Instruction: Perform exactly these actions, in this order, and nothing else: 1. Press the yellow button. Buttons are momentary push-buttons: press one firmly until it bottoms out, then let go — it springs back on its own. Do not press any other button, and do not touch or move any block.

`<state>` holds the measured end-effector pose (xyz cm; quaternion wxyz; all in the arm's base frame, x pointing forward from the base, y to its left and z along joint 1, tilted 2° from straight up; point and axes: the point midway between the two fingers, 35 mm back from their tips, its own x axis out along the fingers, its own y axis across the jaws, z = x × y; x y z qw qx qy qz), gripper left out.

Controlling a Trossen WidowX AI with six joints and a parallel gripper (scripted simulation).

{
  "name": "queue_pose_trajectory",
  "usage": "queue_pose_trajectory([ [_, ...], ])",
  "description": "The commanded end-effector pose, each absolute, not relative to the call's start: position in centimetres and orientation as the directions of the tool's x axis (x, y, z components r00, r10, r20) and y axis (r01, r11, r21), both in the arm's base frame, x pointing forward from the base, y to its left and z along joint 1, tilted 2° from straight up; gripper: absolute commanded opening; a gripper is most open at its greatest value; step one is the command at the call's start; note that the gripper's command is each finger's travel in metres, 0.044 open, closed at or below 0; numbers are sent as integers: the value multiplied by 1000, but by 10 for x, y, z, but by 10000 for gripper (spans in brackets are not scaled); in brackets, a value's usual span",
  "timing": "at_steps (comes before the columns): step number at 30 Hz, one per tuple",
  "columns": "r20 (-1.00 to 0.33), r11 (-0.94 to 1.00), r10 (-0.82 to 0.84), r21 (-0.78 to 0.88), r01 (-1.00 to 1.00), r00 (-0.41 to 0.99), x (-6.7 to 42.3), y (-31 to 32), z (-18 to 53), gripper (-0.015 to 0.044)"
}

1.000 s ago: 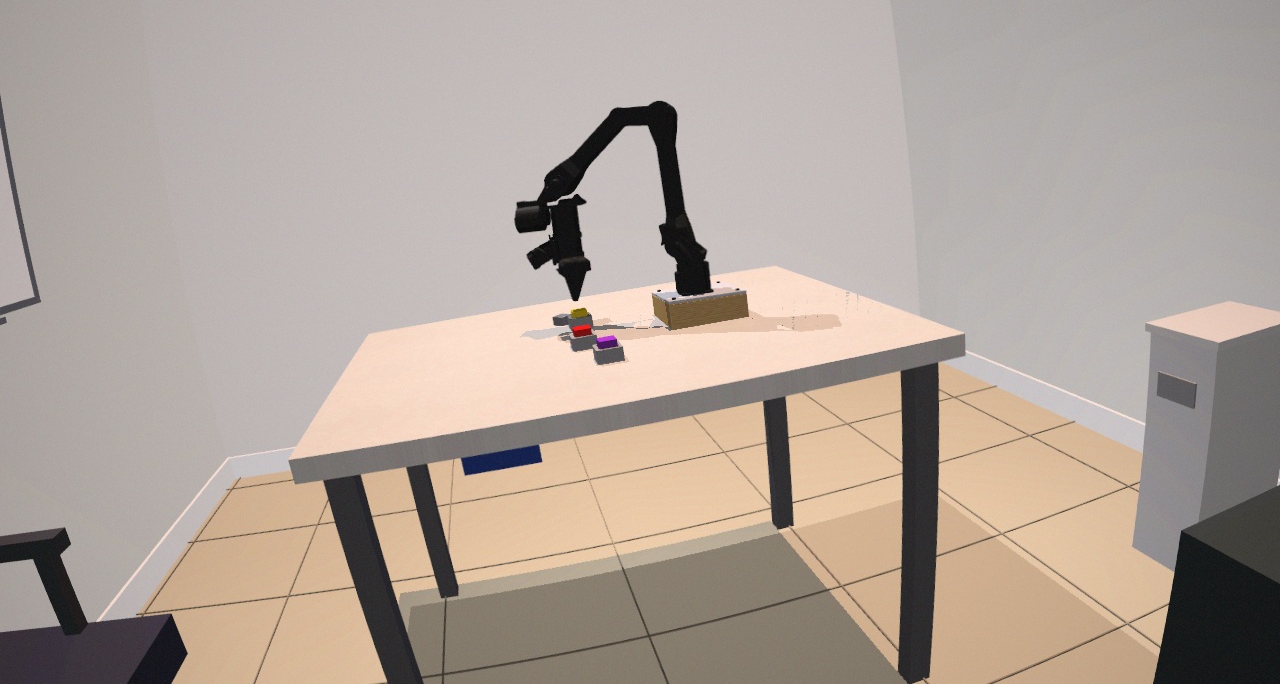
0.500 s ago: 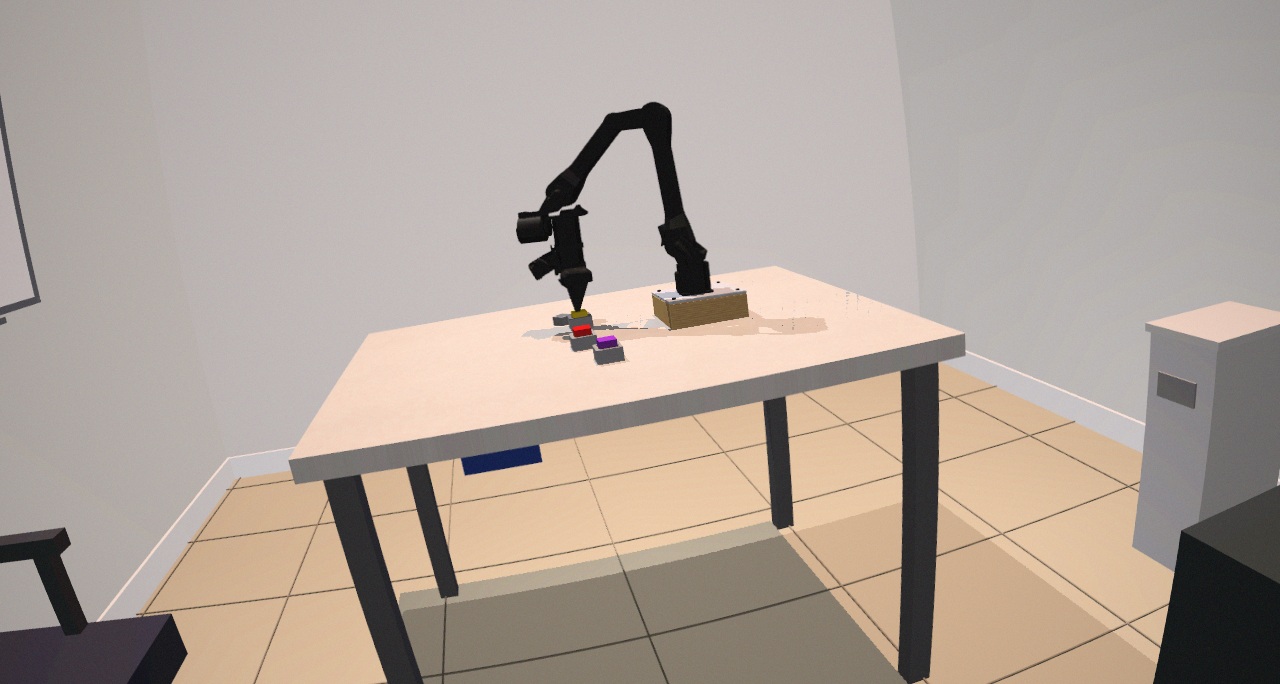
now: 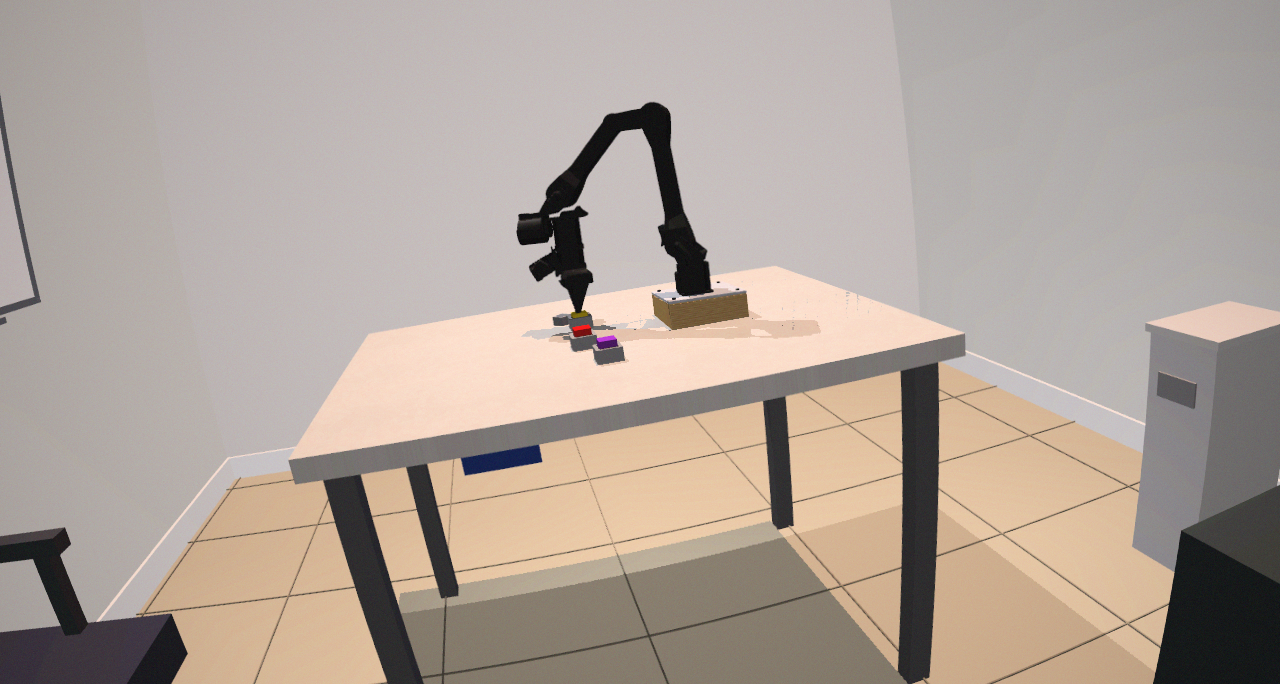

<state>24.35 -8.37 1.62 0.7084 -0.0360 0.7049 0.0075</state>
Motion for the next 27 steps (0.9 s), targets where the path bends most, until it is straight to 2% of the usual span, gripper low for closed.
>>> queue_pose_trajectory([
  [1, -999, 997, -43, -43, -66, 1, 242, -84, 15, 20],
  [13, -999, 997, -43, -43, -66, 1, 242, -83, 48, 20],
  [18, -999, 995, -46, -45, -92, -1, 254, -60, 52, 151],
  [27, -999, 988, -51, -51, -145, 1, 279, 38, 69, 387],
])
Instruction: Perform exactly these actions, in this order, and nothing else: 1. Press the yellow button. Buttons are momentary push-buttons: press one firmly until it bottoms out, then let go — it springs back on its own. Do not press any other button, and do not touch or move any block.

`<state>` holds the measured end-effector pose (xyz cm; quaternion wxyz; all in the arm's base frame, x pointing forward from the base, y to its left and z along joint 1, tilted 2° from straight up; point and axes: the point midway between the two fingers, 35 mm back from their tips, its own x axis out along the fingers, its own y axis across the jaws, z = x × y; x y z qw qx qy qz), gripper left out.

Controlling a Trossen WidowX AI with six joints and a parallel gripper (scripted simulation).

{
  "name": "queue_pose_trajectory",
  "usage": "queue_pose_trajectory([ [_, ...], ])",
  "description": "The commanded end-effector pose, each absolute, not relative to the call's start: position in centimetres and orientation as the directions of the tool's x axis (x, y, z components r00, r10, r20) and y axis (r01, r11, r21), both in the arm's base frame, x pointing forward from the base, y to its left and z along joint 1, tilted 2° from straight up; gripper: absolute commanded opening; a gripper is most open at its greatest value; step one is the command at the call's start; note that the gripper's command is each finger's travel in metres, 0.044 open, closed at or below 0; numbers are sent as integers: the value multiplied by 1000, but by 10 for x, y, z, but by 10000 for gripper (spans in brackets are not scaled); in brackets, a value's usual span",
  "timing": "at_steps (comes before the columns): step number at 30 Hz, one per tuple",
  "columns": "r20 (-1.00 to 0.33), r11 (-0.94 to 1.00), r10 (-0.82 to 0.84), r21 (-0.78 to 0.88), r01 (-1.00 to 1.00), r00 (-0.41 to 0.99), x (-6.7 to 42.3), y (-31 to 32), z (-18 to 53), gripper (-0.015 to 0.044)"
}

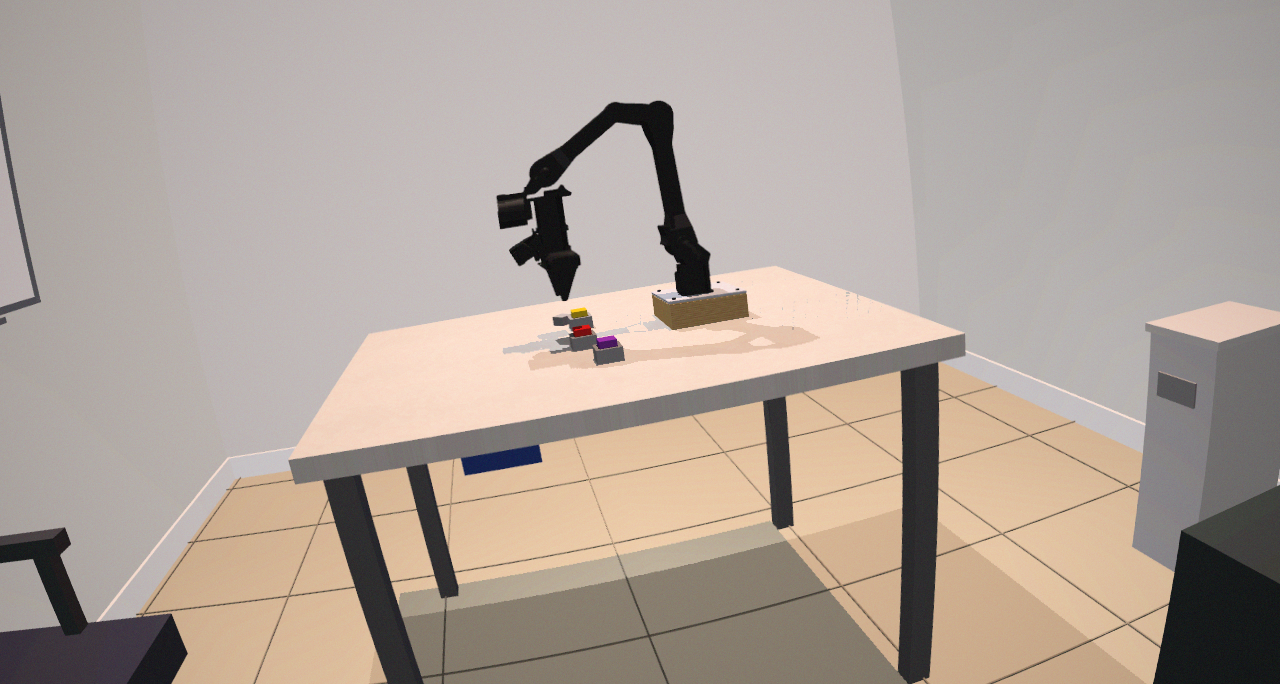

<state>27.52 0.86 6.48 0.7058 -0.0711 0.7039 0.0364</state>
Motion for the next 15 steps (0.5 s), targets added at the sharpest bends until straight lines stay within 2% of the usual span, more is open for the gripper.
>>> queue_pose_trajectory([
  [1, -999, 989, -49, -49, -140, 2, 280, 50, 71, 400],
  [7, -999, 994, -34, -35, -108, 5, 272, 125, 84, 400],
  [15, -1000, 997, -20, -20, -70, 1, 235, 212, 99, 400],
])
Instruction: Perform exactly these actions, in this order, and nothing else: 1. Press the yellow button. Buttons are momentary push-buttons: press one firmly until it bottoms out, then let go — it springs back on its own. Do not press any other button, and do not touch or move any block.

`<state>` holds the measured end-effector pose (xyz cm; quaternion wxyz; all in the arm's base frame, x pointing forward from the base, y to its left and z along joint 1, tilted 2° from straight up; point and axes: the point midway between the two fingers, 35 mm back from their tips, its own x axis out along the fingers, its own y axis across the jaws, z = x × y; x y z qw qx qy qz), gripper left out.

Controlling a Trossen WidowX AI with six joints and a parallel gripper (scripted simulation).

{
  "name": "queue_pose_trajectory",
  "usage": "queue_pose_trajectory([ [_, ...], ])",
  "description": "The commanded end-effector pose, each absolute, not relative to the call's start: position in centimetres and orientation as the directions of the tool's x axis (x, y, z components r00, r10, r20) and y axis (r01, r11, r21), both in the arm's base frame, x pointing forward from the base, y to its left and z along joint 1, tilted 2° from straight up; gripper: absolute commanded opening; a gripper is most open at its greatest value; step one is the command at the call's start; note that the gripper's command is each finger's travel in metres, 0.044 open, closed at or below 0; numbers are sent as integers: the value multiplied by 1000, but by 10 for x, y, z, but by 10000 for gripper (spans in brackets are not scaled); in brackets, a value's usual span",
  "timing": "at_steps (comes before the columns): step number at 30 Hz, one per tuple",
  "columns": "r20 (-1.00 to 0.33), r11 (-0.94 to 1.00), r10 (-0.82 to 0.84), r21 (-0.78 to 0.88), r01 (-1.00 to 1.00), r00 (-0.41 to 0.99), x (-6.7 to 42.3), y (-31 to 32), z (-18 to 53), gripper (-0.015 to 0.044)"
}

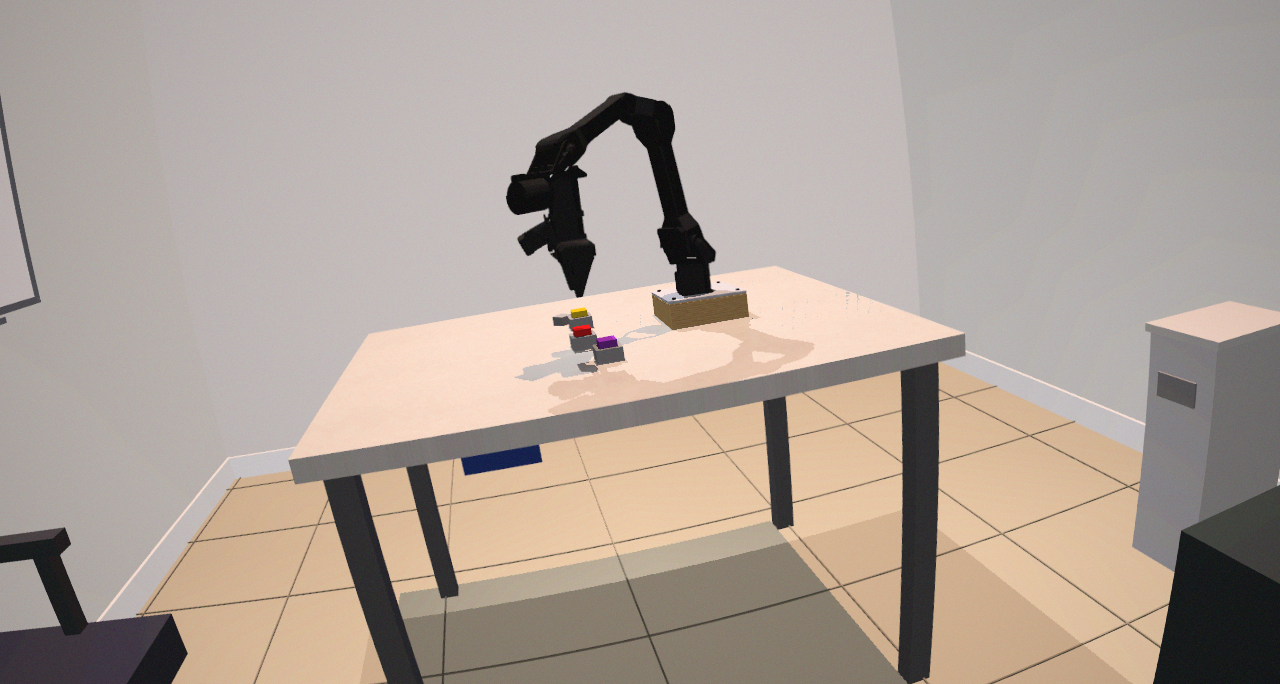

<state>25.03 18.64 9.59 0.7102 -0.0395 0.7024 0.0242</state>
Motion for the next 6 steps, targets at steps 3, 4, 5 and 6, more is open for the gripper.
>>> queue_pose_trajectory([
  [3, -1000, 998, -19, -19, -66, 0, 230, 221, 101, 400],
  [4, -1000, 998, -19, -19, -66, 0, 230, 221, 101, 400],
  [5, -1000, 998, -19, -19, -66, 0, 230, 221, 101, 400],
  [6, -1000, 998, -19, -19, -66, 0, 230, 221, 101, 400],
])
